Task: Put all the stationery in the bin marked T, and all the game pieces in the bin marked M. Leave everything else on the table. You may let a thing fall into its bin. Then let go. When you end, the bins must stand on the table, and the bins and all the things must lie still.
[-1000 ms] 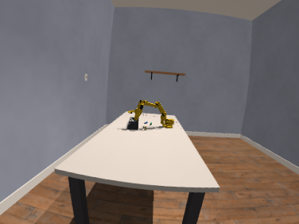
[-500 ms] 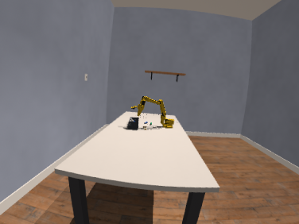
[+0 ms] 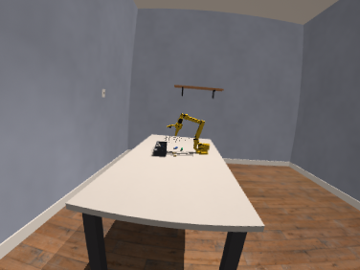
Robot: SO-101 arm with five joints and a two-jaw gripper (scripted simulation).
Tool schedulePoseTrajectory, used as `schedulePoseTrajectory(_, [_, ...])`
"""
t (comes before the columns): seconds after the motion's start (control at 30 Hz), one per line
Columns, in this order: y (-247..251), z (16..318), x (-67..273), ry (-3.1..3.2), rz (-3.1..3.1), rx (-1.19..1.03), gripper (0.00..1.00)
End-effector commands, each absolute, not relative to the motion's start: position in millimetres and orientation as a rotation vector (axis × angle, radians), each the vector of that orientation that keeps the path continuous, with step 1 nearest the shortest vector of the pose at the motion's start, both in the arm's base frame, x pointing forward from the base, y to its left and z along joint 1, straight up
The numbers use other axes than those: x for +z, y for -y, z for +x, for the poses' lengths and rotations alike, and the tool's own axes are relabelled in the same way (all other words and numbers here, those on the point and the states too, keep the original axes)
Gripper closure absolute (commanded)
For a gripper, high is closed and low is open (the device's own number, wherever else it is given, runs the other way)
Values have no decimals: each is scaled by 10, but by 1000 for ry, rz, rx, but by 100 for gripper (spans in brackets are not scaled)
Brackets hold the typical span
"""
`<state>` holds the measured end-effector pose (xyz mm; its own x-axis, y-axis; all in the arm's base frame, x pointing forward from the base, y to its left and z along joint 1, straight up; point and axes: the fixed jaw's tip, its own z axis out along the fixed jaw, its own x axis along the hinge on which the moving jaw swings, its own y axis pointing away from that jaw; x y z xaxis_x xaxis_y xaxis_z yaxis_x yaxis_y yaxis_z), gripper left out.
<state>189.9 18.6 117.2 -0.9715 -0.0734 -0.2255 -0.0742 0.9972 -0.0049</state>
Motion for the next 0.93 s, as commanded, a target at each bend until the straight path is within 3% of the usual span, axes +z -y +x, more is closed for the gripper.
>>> schedulePoseTrajectory(0.0, [-73,1743,1274,-2856,-50,-8,83])
schedulePoseTrajectory(0.9, [-9,1634,1247,-2860,2,-17,83])
